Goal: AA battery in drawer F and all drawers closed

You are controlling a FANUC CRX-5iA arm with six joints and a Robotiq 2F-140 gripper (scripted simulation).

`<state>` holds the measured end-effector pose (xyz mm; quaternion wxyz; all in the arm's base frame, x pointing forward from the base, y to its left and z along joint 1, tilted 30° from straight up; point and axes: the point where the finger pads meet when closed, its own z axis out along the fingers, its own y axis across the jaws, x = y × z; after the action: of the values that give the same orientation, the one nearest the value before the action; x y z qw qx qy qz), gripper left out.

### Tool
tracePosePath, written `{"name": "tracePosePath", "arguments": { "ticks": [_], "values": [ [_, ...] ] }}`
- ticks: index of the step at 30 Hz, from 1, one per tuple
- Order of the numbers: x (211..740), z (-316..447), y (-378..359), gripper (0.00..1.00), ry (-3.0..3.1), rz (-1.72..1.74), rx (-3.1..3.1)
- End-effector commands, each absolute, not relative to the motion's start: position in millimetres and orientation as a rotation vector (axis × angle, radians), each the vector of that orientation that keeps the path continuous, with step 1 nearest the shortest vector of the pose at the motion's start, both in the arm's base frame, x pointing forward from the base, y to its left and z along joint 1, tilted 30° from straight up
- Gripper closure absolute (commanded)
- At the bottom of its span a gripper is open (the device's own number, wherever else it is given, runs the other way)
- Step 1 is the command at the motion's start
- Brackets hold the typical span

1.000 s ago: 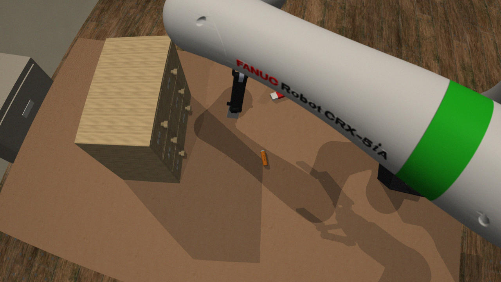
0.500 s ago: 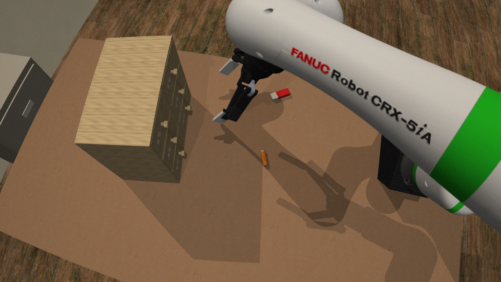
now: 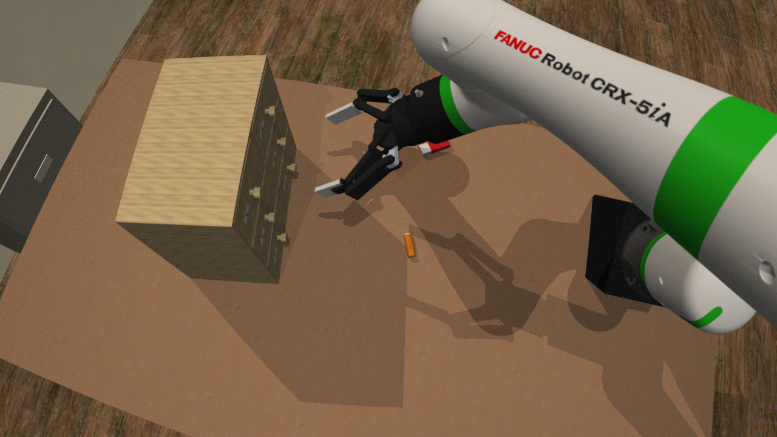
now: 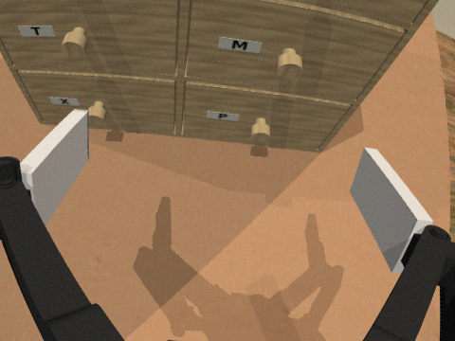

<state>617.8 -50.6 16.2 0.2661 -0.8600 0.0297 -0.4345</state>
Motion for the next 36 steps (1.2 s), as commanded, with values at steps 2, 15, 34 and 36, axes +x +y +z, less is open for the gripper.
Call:
{"name": "tracePosePath", "arguments": {
  "ticks": [2, 15, 34, 36],
  "values": [
    [623, 11, -41, 0.0, 0.094, -1.305, -2.231],
    [638, 0, -31, 0.0, 0.16, -1.503, -2.111],
    [641, -4, -29, 0.0, 0.176, -1.55, -2.079],
    [641, -4, -29, 0.0, 0.176, -1.55, -2.079]
  ]
}}
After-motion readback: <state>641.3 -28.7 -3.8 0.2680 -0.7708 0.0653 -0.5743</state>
